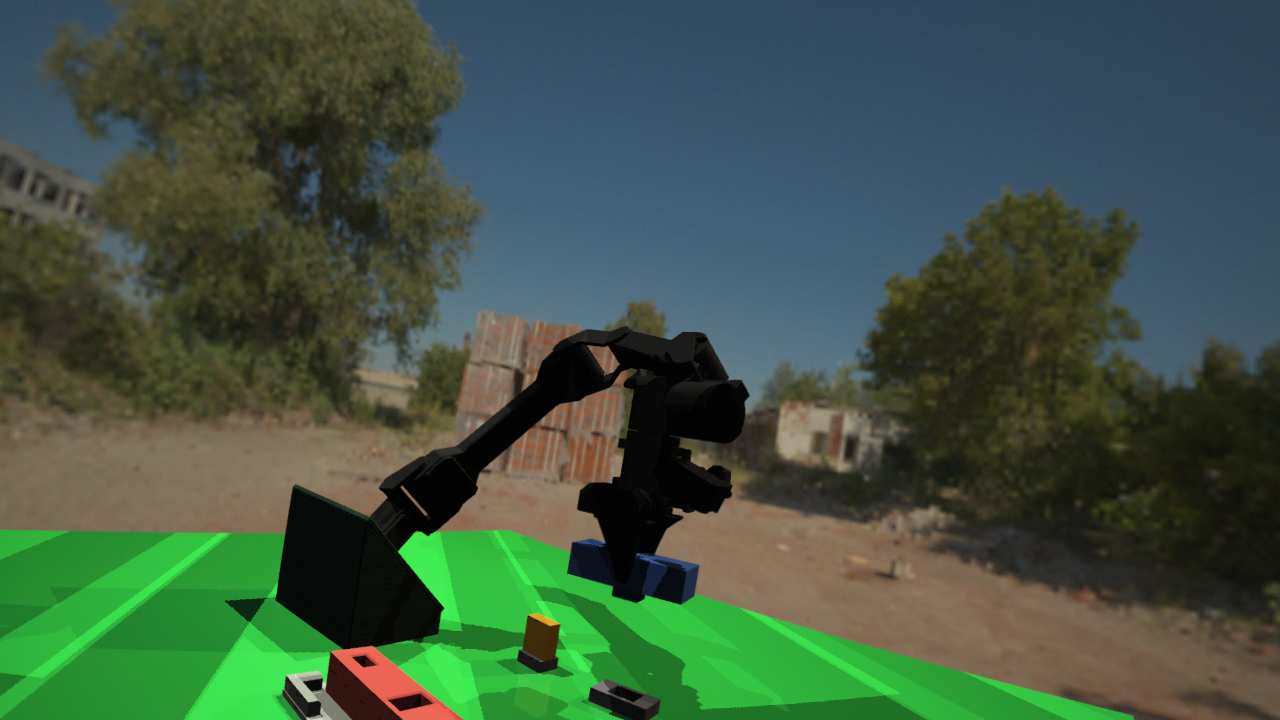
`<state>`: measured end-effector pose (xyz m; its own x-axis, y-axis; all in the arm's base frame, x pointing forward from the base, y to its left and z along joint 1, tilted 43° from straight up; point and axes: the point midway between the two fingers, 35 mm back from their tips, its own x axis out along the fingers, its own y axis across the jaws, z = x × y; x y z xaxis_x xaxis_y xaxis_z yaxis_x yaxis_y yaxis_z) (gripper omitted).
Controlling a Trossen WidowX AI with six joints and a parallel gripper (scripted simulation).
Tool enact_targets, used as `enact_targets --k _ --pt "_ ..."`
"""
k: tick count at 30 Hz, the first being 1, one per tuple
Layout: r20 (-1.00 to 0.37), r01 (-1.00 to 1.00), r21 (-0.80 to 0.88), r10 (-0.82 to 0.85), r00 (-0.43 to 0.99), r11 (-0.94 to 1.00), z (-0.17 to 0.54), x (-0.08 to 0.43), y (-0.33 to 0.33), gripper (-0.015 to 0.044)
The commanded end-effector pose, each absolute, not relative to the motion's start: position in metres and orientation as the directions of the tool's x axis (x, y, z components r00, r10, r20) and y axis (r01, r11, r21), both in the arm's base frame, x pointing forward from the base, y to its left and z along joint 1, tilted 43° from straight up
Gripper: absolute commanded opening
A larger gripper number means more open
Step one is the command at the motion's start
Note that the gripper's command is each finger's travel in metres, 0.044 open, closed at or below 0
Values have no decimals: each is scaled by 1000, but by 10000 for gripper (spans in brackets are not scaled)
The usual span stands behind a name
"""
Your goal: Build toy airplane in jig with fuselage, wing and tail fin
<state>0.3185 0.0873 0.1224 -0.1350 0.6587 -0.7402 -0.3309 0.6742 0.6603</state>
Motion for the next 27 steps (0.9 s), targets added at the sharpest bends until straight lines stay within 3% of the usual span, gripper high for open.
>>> enact_targets --k 1,27 --pt "-746 -394 644 652 -135 656 110 321 77 0" --pt "-756 -756 495 641 -131 429 45 326 22 0"
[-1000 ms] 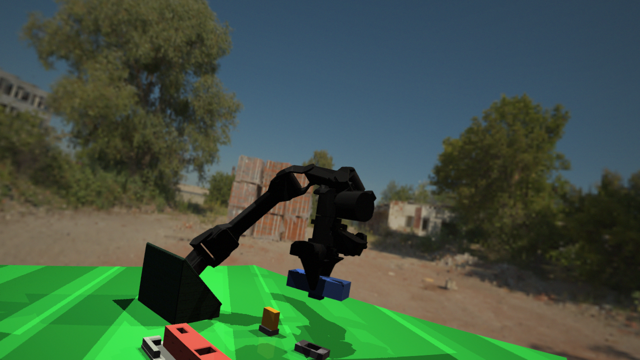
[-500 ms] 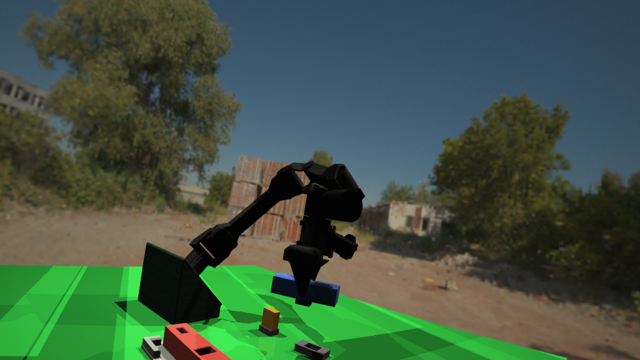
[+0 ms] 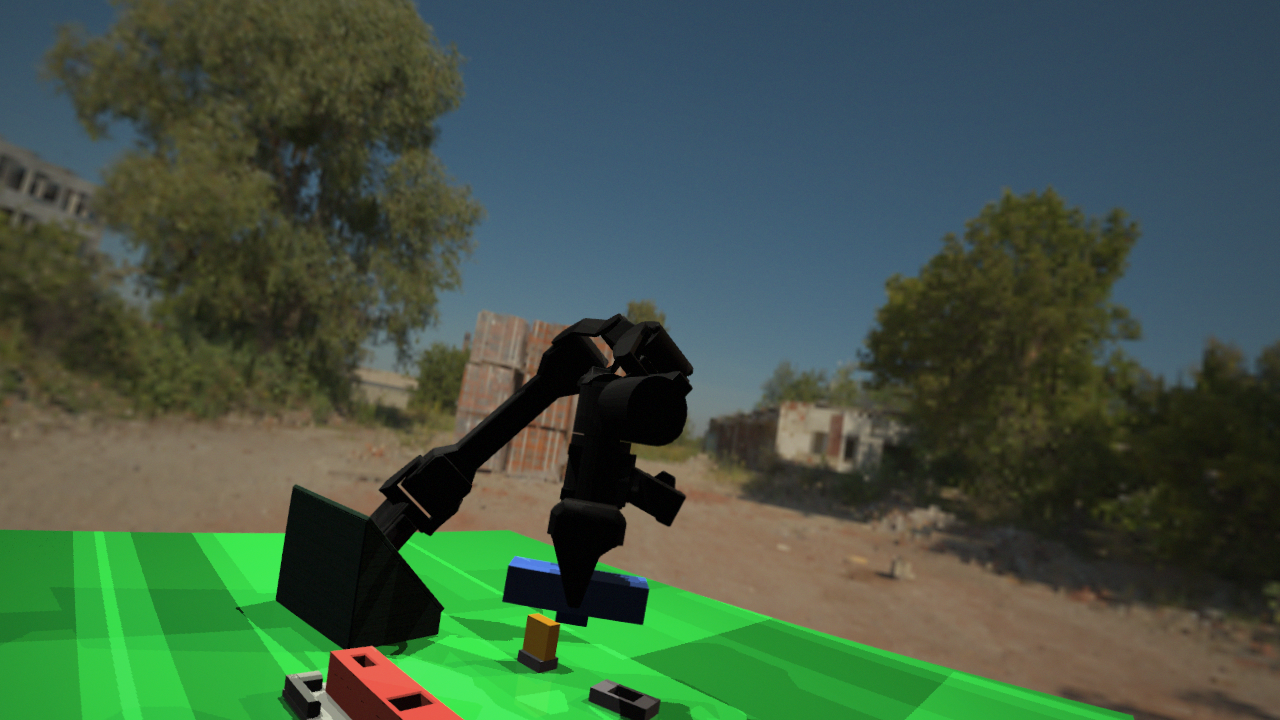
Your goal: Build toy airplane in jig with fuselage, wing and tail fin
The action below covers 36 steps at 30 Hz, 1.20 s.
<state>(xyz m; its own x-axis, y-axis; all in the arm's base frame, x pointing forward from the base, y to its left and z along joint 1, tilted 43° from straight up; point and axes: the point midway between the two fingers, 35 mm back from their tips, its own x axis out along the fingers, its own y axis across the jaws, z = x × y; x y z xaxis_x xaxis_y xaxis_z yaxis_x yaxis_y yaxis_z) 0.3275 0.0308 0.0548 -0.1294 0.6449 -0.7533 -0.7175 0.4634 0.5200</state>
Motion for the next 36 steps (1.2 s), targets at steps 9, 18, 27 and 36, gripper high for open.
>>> enact_targets --k 9,18,27,36 --pt "-757 -849 419 640 -132 321 22 323 4 0" --pt "-756 -922 332 641 -133 200 -1 317 -14 0" --pt "-753 -969 235 644 -135 71 -23 308 -31 0" --pt "-749 -990 129 649 -137 -60 -45 297 -47 0"
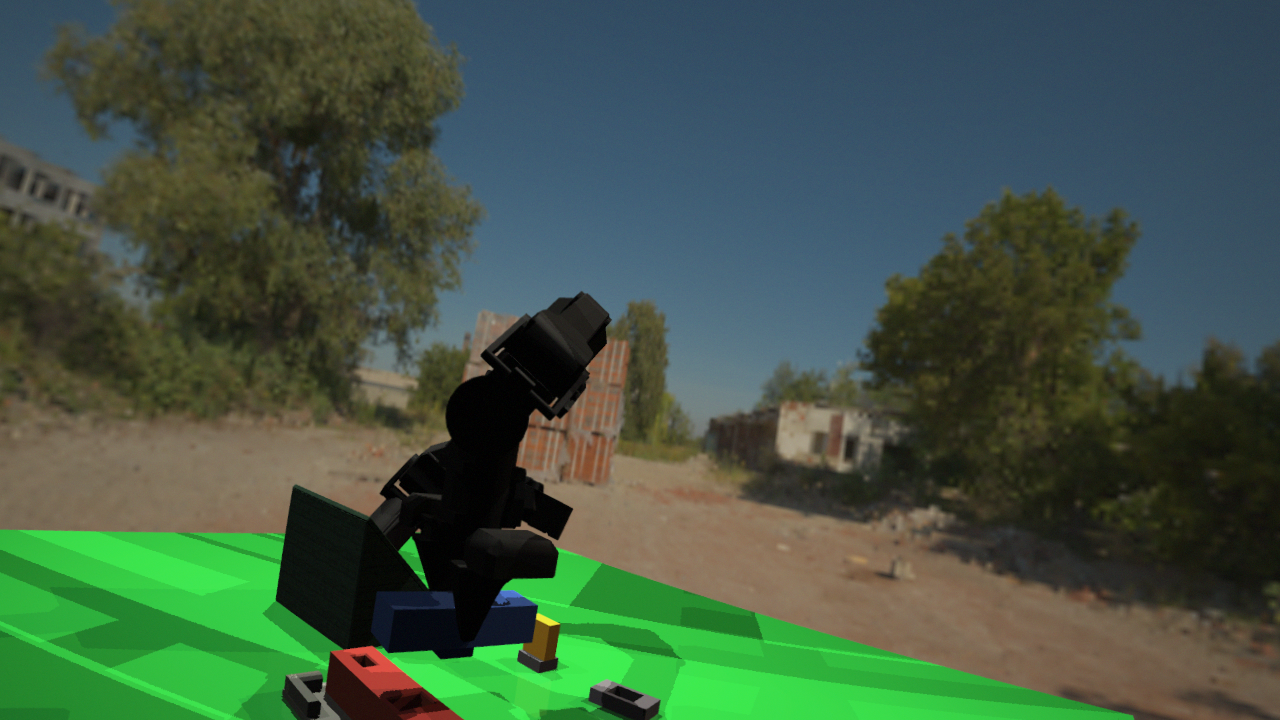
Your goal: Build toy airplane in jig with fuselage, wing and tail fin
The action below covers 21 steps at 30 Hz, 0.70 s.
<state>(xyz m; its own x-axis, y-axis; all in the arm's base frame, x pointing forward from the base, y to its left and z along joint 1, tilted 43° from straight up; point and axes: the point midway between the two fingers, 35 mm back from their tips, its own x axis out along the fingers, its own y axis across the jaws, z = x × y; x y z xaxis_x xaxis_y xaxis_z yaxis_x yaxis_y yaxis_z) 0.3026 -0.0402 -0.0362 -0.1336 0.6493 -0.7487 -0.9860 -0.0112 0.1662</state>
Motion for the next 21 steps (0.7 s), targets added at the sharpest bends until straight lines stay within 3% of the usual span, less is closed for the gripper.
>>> enact_targets --k 1,7,15,21 --pt "-748 -990 117 649 -138 -75 -48 296 -49 0" --pt "-745 -988 62 653 -138 -139 -58 289 -55 0" --pt "-745 -988 62 653 -138 -139 -58 289 -55 195" --pt "-745 -988 62 653 -138 -139 -58 289 -55 195"
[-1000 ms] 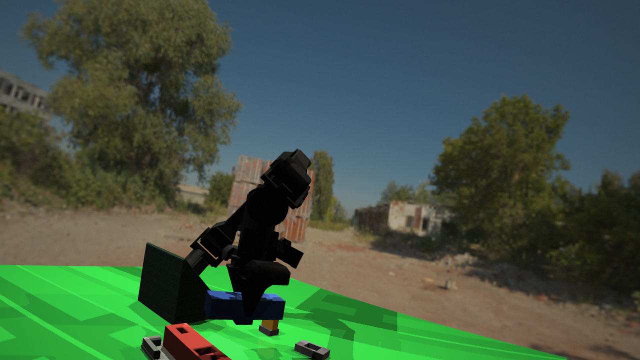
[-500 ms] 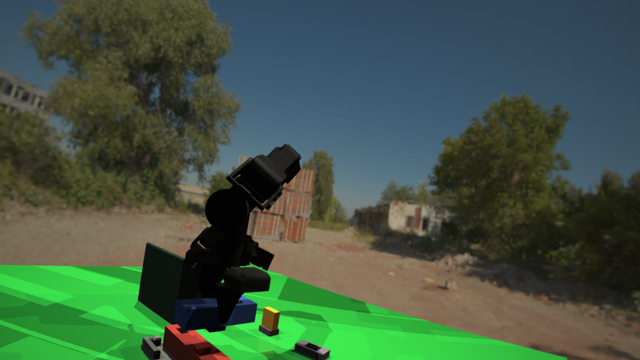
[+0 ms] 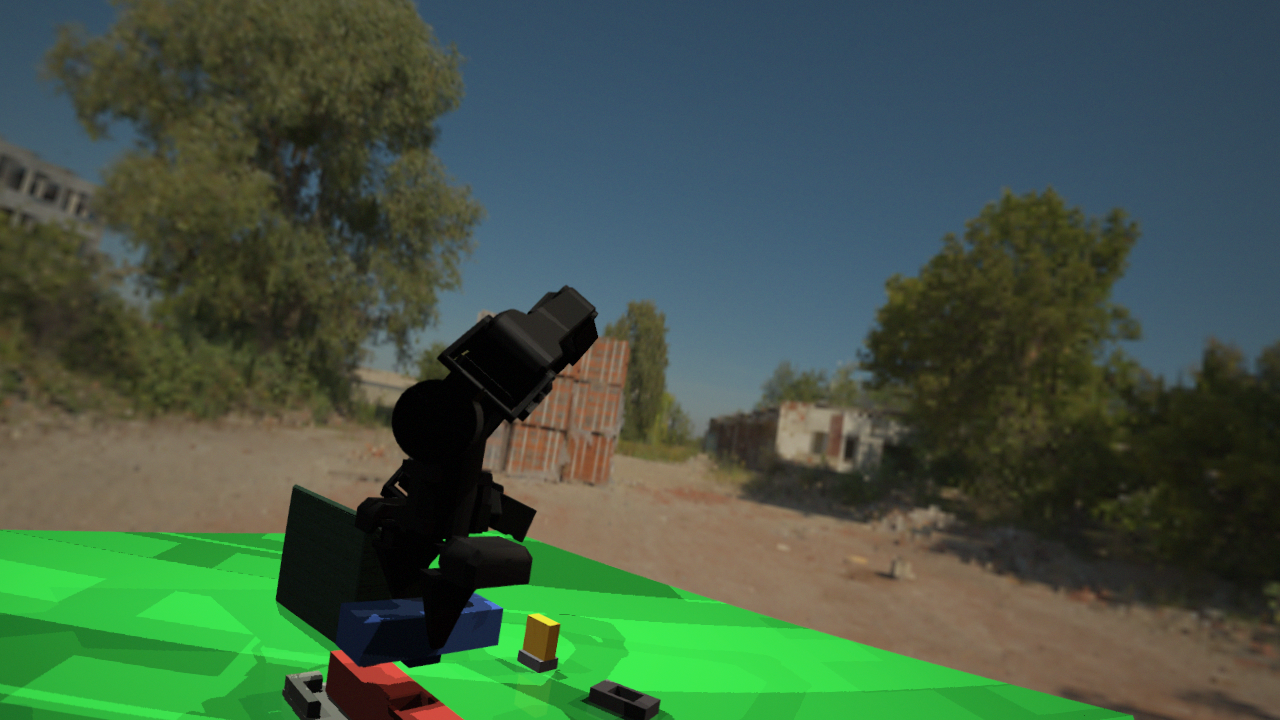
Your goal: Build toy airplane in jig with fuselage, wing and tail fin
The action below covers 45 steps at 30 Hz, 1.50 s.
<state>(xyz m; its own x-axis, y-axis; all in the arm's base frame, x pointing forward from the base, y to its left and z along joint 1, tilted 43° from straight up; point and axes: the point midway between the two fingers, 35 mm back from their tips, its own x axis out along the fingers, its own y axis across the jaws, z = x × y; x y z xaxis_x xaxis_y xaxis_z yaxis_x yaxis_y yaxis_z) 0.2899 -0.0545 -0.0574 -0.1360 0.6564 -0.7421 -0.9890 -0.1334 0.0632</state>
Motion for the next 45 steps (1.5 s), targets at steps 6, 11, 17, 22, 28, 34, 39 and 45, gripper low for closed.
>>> enact_targets --k 6,11,17,22,28,34,39,45 --pt "-745 -988 62 653 -138 -139 -58 289 -55 195" --pt "-745 -988 62 652 -138 -139 -59 289 -56 195" --pt "-745 -988 62 653 -138 -139 -66 288 -50 195" --pt "-745 -988 62 653 -138 -139 -72 287 -45 195" --pt "-745 -988 62 653 -138 -139 -79 286 -39 195" --pt "-744 -988 62 653 -138 -139 -86 284 -32 195" --pt "-744 -988 62 654 -138 -139 -89 283 -30 195" --pt "-746 -988 61 651 -142 -145 -87 283 -31 168"
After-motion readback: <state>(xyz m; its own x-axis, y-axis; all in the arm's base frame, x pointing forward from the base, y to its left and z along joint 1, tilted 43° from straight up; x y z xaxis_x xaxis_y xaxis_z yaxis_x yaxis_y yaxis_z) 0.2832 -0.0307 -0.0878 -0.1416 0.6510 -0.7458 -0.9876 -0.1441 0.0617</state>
